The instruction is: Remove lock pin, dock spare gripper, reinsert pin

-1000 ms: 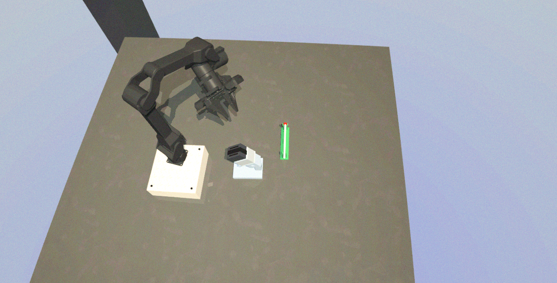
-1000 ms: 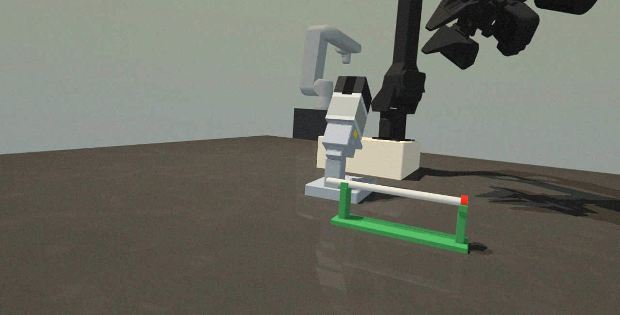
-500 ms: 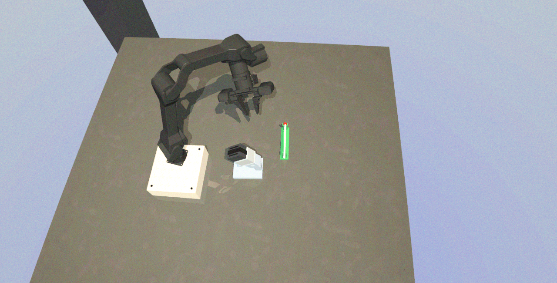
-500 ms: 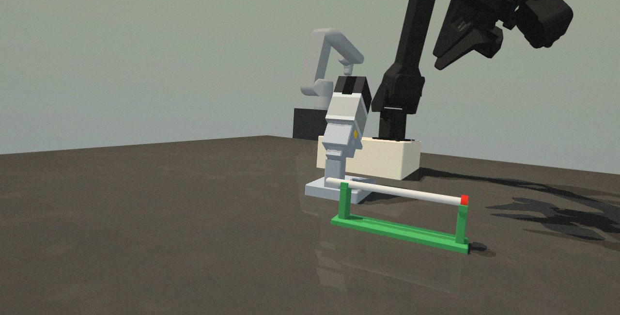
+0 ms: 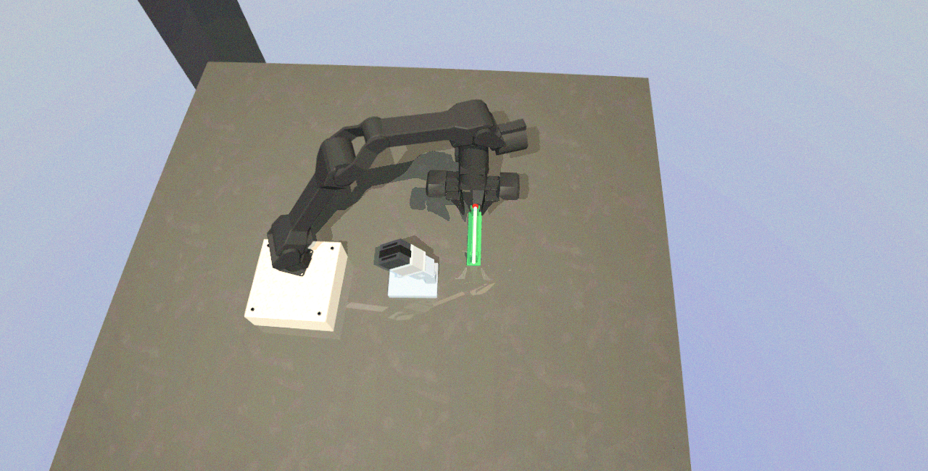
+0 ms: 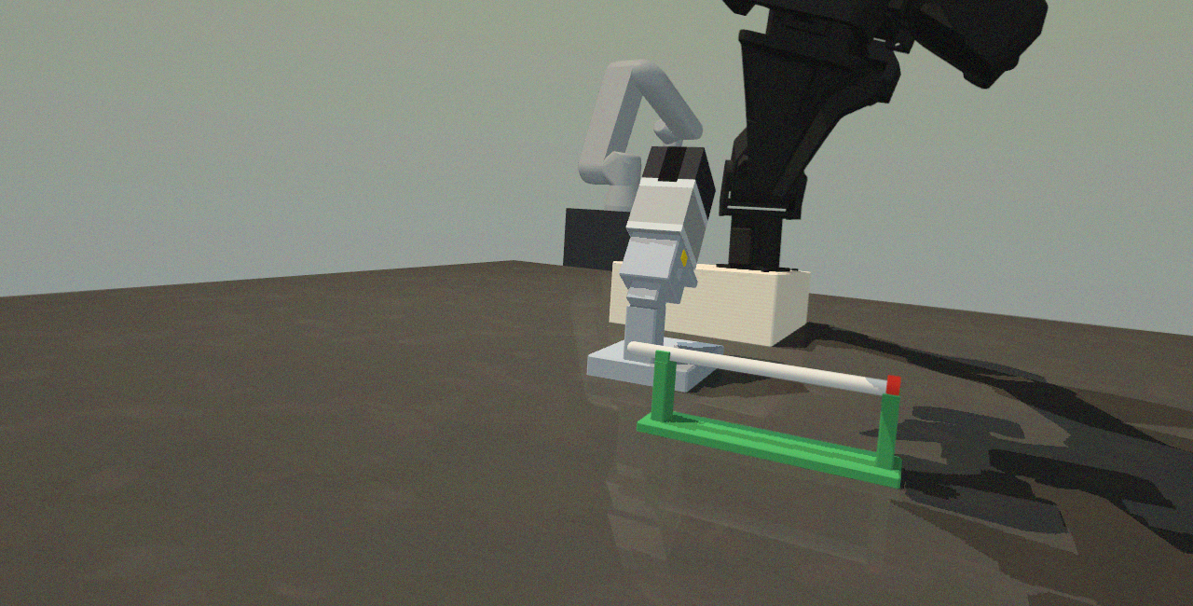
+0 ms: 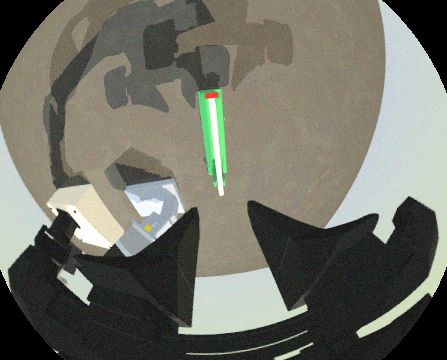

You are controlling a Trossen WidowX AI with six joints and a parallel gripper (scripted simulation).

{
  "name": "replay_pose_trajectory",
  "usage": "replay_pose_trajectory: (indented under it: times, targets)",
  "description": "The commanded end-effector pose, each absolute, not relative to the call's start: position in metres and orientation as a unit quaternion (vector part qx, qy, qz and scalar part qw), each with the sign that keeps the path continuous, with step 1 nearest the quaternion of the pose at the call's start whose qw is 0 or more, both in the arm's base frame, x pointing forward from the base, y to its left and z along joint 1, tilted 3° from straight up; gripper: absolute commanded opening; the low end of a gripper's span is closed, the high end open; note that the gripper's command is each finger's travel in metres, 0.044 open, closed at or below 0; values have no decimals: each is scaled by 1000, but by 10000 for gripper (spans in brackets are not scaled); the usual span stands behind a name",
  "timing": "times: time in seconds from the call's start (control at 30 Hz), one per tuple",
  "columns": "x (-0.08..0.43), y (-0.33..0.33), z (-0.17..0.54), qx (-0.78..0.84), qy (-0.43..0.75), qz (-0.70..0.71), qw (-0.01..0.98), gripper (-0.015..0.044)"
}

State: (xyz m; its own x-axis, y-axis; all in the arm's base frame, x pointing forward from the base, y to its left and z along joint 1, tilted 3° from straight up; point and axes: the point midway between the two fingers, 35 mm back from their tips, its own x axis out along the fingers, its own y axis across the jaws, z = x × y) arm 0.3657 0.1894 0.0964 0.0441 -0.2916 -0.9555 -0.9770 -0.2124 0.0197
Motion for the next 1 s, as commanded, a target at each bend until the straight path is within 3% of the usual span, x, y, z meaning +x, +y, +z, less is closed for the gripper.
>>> replay_pose_trajectory:
  times: [0.0,0.97]
  targets:
    - [369,194,96,-622,499,478,369,180]
    - [368,187,8,-622,499,478,369,180]
